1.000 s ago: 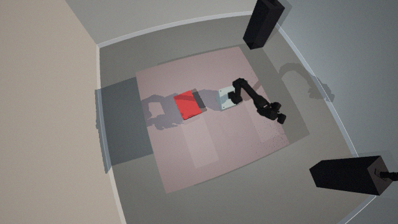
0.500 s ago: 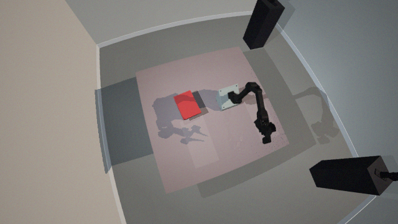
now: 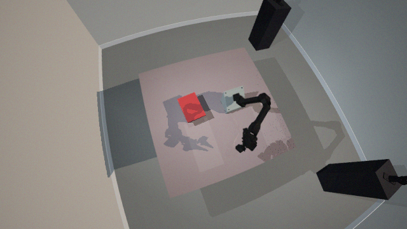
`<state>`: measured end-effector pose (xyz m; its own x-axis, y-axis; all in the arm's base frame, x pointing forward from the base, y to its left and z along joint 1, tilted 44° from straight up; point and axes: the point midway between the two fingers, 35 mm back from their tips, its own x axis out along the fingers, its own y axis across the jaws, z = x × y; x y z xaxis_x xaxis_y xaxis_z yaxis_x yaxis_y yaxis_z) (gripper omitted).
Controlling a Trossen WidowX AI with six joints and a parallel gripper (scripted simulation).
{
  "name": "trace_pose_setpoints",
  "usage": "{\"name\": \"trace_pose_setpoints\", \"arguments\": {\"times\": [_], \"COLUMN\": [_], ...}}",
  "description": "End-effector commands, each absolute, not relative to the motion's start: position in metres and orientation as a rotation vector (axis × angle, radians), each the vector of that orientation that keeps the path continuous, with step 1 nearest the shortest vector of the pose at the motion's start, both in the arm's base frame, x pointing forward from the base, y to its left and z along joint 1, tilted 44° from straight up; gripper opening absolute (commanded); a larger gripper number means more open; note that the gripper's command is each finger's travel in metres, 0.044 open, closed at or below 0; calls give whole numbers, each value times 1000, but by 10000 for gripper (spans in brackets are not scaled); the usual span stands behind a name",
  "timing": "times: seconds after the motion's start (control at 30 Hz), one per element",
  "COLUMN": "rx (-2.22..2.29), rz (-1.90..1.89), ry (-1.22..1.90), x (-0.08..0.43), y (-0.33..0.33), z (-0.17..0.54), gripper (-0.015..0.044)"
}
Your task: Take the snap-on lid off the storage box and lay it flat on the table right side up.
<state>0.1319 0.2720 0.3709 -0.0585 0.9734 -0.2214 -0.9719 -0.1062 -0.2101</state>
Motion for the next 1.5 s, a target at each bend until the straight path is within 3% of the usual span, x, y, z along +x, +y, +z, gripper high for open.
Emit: {"name": "trace_pose_setpoints", "arguments": {"times": [0.0,0.27,0.6,1.0,1.2,1.47], "rx": [-250,162,724,1488,2038,2183], "rz": [1545,1196,722,167,-175,-254], "ry": [159,594,890,983,886,839], "x": [171,275,339,328,283,268], "y": [265,207,95,-38,-104,-116], "z": [345,264,172,78,27,15], "gripper": [235,235,235,235,235,235]}}
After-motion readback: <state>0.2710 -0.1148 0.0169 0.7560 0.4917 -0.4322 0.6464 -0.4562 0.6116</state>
